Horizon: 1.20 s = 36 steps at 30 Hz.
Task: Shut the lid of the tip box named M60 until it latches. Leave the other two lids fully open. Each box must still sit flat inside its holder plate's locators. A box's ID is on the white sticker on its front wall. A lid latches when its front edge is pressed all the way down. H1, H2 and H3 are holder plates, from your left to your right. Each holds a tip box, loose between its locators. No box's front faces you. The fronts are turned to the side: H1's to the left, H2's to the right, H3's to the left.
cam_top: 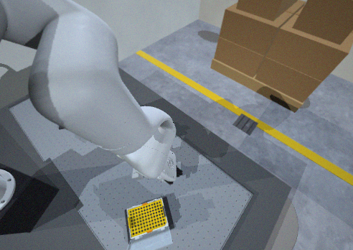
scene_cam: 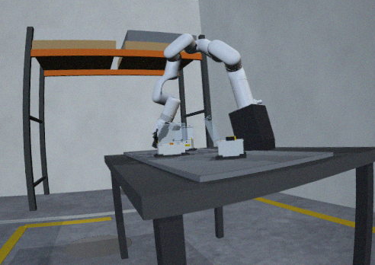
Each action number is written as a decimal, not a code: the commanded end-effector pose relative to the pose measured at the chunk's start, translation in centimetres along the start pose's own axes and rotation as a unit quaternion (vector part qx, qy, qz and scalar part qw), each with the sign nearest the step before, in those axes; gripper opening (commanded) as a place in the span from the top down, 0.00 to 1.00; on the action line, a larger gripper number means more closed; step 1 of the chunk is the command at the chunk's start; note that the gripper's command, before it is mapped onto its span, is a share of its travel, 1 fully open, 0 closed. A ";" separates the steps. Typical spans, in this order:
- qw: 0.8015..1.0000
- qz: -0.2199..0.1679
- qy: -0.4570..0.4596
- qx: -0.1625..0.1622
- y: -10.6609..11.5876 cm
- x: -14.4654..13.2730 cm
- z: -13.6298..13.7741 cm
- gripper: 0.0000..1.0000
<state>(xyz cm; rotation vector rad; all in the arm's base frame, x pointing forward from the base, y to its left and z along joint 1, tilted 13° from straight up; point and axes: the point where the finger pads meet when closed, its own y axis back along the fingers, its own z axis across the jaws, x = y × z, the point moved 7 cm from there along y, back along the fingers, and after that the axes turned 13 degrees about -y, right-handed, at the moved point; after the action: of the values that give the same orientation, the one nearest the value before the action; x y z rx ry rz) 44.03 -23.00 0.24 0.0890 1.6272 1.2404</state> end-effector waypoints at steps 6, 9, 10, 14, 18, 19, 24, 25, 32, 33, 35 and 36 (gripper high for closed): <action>1.000 -0.001 0.000 0.000 4.3 -2.5 0.6 1.00; 1.000 -0.001 0.000 0.000 5.2 -3.0 0.7 1.00; 1.000 -0.001 0.000 0.000 5.2 -3.0 0.7 1.00; 1.000 -0.002 0.000 0.000 6.9 -4.0 0.9 1.00; 1.000 -0.002 0.000 0.000 8.6 -5.0 1.2 1.00; 1.000 -0.002 0.000 0.000 9.1 -5.2 1.2 1.00; 1.000 -0.002 0.000 0.000 11.2 -6.4 1.5 1.00; 1.000 -0.002 0.000 0.000 11.7 -6.7 1.6 1.00; 1.000 -0.002 0.000 0.000 13.4 -7.6 1.8 1.00; 1.000 -0.002 0.000 0.000 13.4 -7.6 1.8 1.00; 1.000 -0.002 0.000 0.000 13.4 -7.6 1.8 1.00; 1.000 -0.002 0.000 0.000 13.4 -7.6 1.8 1.00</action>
<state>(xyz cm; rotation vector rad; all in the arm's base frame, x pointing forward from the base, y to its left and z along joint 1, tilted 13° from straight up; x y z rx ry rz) 42.31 -20.24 14.87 0.0745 1.6167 1.2411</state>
